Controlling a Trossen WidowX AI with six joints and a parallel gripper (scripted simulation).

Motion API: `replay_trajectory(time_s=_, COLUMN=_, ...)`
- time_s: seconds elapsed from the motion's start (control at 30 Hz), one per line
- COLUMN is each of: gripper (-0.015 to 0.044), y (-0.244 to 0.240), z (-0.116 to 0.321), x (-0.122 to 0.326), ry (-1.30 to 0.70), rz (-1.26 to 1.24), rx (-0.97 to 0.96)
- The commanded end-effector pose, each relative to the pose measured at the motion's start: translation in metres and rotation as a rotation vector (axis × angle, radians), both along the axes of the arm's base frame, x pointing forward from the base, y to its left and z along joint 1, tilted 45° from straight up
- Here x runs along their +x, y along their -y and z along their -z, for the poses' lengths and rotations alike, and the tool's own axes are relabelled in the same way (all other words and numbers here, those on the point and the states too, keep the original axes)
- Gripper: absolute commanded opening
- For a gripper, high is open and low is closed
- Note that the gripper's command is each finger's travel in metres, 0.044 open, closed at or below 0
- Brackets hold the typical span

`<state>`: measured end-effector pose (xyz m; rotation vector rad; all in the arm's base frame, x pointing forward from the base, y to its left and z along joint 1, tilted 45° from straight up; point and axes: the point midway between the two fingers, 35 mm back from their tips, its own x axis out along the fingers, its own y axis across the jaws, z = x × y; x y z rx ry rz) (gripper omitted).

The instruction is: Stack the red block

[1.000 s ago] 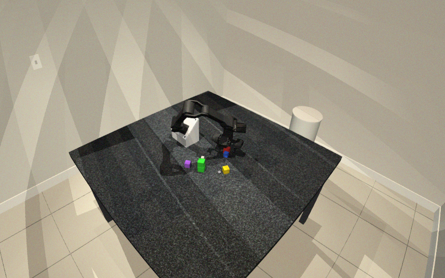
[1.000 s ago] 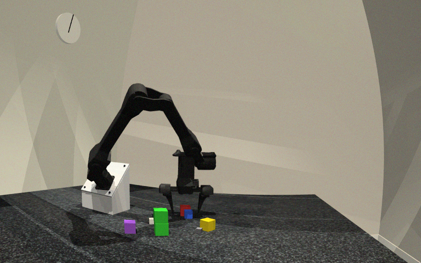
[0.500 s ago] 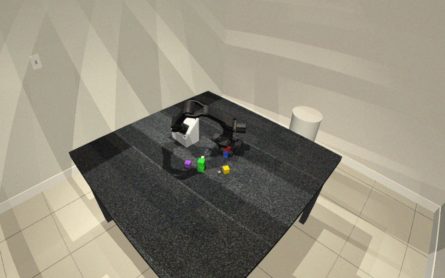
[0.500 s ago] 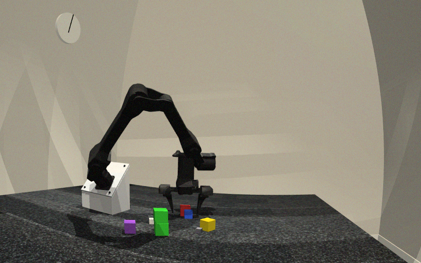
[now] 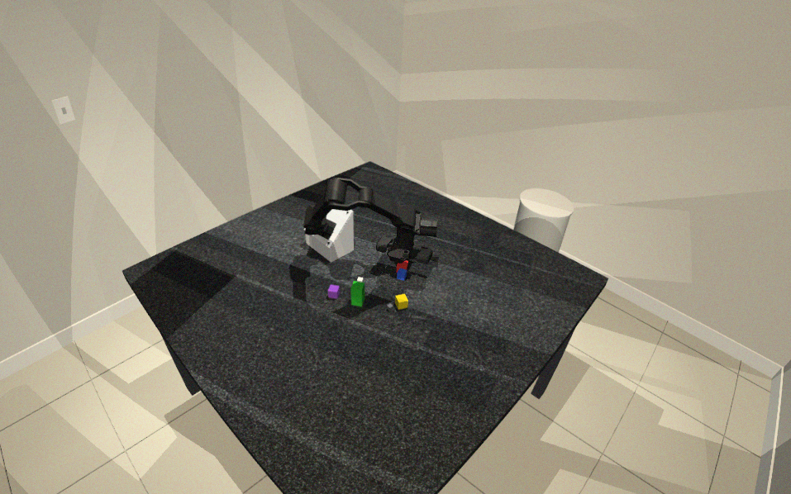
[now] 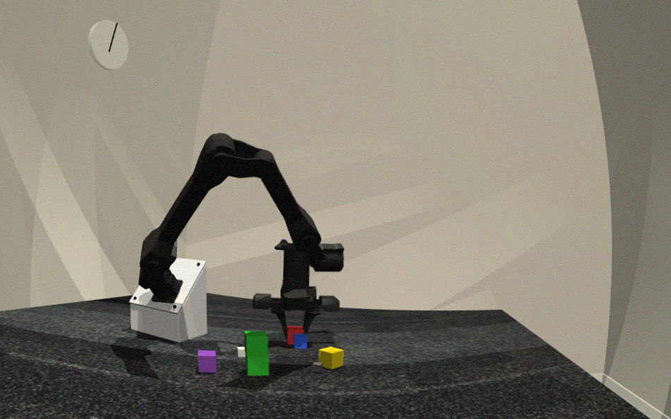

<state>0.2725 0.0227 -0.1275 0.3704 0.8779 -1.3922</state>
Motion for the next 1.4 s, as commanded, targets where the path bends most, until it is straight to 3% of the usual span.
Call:
replay_trajectory(time_s=0.0, gripper=0.0085, y=0.000, z=0.000, x=0.000, ry=-0.003, rz=-0.005, rx=-0.003)
replay_trajectory(time_s=0.13, gripper=0.0000, y=-0.004, z=-0.005, x=0.001, ry=-0.003, rz=-0.005, rx=-0.002)
replay_trajectory(time_s=0.93, gripper=0.0000, y=-0.079, z=-0.080, x=0.007, ry=-0.004, rz=-0.005, rx=0.002)
replay_trajectory(time_s=1.37, gripper=0.0000, y=-0.080, z=-0.087, x=0.008, ry=-0.004, rz=-0.006, rx=0.004)
